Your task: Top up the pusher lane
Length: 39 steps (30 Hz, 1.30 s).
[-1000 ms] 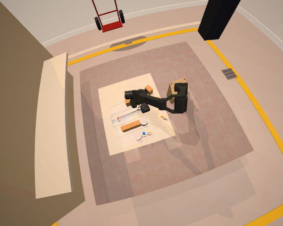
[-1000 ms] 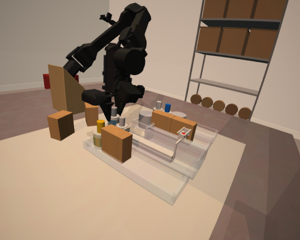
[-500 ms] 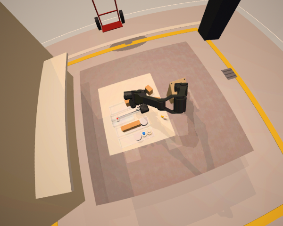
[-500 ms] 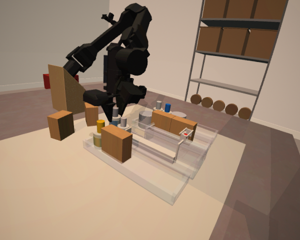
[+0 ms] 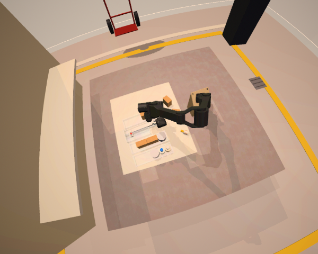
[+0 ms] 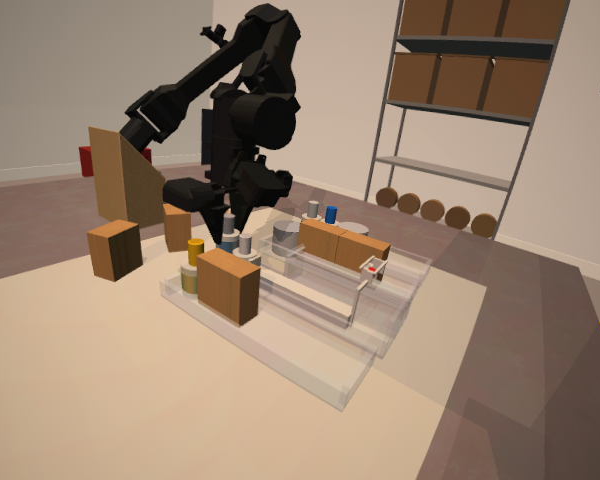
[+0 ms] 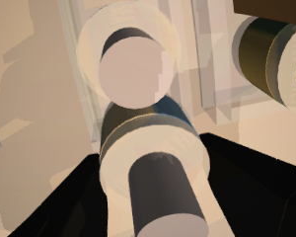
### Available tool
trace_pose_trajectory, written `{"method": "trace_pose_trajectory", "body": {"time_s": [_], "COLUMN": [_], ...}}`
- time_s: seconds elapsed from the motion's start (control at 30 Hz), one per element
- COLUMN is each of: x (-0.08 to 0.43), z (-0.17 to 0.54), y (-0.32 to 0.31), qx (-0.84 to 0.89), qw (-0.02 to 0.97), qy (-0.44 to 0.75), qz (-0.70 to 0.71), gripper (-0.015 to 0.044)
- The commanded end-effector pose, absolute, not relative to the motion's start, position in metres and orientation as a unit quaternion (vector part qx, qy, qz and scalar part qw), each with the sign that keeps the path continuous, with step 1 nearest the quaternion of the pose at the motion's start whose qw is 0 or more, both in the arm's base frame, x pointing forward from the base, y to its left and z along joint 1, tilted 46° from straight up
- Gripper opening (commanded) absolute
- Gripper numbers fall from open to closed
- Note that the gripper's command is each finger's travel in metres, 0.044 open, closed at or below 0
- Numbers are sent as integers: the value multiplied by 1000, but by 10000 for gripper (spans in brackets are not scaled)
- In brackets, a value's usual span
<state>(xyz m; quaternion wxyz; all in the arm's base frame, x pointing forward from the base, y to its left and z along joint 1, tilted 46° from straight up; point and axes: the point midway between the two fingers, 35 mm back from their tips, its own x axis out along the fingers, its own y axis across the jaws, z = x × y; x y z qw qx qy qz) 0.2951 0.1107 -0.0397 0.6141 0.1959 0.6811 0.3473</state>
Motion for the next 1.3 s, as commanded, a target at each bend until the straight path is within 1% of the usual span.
{"method": "trace_pose_trajectory", "body": {"time_s": [0.0, 1.27], "x": [307, 316], "z": [-36, -33], "y": [112, 113], "qx": [196, 196], "qw": [624, 624], "qy": [671, 671], "qz": [350, 350], "gripper": [0, 0]}}
